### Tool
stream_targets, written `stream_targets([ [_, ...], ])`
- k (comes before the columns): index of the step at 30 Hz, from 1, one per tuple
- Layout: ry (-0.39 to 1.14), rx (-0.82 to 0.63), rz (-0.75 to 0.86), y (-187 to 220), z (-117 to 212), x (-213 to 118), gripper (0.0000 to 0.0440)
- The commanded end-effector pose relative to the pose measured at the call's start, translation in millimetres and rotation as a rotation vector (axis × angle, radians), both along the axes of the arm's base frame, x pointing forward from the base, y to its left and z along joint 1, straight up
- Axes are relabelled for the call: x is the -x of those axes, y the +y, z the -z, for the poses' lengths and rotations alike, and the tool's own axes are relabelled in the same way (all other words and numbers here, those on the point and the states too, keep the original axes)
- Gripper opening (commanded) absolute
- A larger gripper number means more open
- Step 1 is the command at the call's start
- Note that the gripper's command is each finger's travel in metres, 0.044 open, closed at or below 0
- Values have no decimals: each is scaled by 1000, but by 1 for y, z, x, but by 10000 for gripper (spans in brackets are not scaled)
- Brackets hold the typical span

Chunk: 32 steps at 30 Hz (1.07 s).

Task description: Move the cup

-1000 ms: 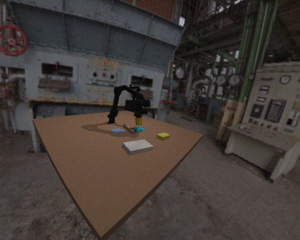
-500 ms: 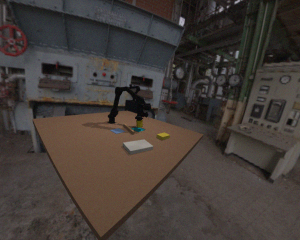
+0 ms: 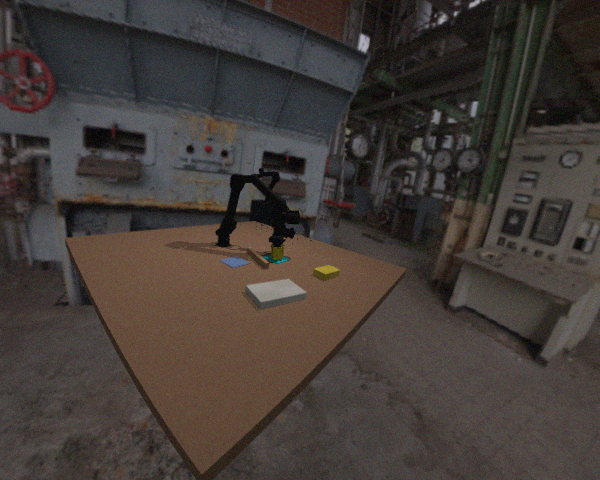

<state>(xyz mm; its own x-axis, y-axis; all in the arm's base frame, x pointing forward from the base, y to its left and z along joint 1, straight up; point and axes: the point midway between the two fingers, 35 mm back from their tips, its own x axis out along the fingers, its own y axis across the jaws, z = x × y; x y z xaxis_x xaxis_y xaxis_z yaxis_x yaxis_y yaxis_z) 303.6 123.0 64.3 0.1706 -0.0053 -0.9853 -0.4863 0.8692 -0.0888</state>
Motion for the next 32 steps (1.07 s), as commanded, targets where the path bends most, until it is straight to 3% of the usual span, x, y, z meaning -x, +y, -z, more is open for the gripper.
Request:
stream_targets([
  [1,-27,-28,11,2,-7,-3,151],
  [24,-114,-149,30,2,-64,12,236],
  [27,-135,-161,32,1,-74,12,275],
  [32,-166,-178,49,-2,-90,10,390],
])
